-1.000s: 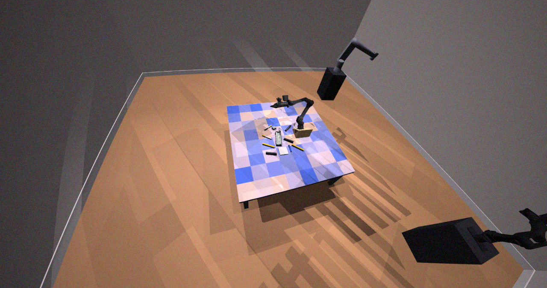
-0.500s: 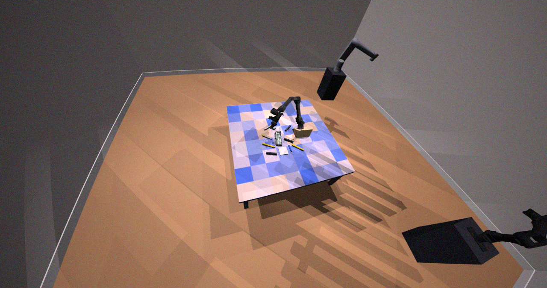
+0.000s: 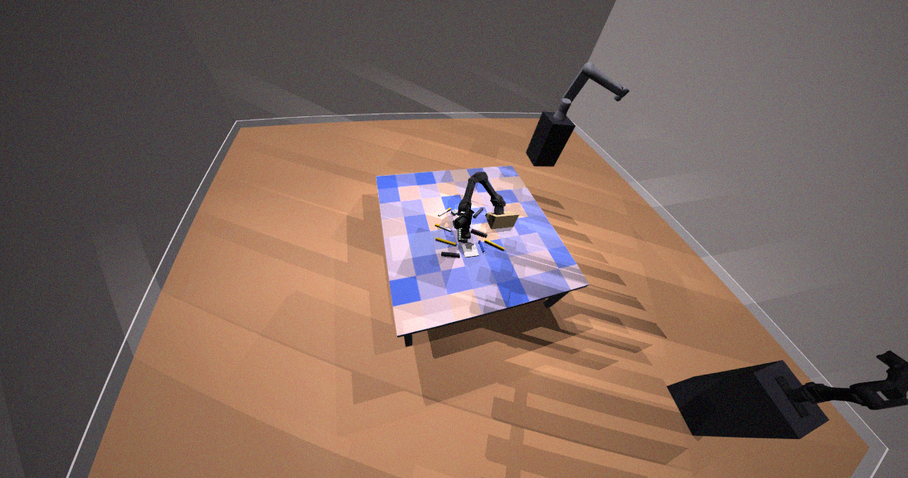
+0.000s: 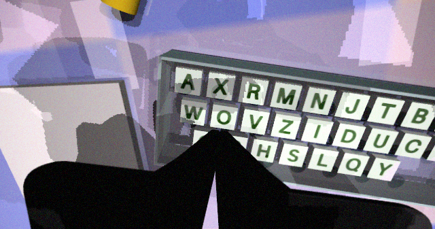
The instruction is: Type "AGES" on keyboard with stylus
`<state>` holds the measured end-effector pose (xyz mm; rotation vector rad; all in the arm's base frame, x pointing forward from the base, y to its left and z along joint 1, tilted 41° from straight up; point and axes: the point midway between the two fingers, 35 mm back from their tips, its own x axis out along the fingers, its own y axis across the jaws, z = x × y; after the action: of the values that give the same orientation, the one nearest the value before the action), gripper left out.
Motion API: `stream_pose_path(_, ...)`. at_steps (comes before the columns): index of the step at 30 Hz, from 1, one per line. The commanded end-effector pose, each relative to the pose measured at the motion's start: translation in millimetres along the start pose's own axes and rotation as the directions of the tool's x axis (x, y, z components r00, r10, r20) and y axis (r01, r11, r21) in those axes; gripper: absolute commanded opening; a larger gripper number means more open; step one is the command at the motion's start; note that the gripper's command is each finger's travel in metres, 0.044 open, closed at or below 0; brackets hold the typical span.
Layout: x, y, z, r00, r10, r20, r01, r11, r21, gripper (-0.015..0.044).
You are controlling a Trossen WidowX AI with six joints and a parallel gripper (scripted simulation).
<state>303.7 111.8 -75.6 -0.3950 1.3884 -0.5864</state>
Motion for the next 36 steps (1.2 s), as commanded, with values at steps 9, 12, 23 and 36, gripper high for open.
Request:
stream_pose_path(9,1,3,0,0.999,-0.043,0.008,0.043,0.999,-0.002,0.0)
stream_pose_path(12,1,3,0,0.999,-0.043,0.008,0.043,0.999,-0.002,0.0)
stream_pose_path(23,-1,-62,0,0.999,-0.048,0.007,0.048,0.999,-0.004,0.0)
stream_pose_path(36,-3,-95,2,0.999,-0.049,0.007,0.049,0.999,-0.005,0.0)
